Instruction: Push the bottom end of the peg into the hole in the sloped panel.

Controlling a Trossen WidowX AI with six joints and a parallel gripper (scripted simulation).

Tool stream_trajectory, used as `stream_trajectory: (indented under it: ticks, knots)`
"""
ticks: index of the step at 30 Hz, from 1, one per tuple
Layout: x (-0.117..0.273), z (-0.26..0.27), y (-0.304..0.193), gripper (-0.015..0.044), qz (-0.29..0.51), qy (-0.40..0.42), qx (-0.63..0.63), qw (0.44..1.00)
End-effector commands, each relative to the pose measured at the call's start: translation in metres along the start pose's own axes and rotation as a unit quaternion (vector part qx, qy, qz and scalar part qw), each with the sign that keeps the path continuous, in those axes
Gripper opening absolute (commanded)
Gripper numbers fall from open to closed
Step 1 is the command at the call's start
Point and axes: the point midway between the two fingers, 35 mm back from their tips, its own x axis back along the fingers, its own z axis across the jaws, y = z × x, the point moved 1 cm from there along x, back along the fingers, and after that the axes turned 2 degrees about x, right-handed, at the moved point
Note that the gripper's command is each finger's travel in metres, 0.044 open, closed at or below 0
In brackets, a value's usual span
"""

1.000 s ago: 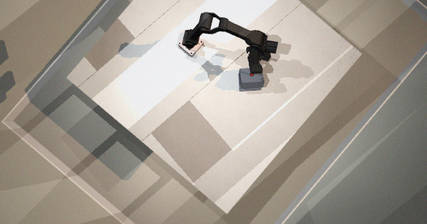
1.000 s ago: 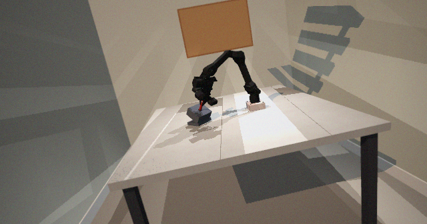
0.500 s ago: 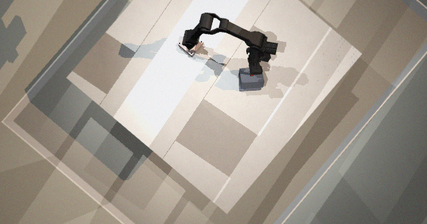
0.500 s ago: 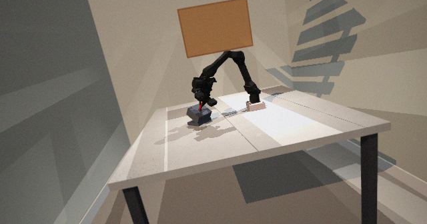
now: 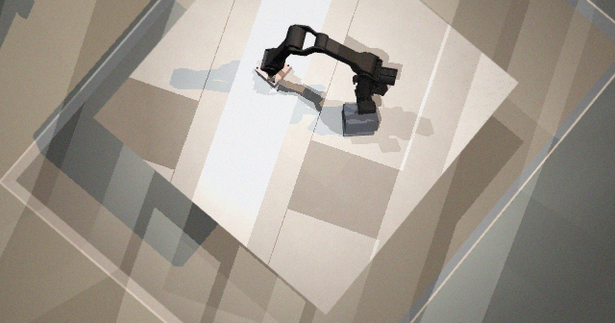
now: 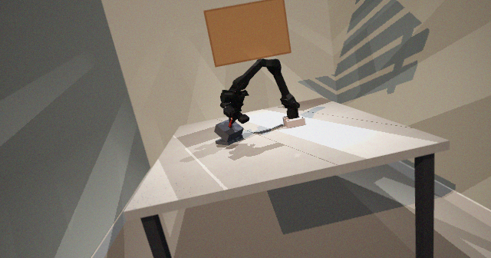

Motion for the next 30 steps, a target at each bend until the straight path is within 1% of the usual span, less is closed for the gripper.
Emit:
stream_trajectory:
  ticks: [1,30]
  knots:
    - [-0.003,0.0,-0.0011,0.0,0.001,0.001,0.001,1.0]
    - [-0.0093,0.0005,-0.0008,0.0,0.001,0.0,-0.001,1.0]
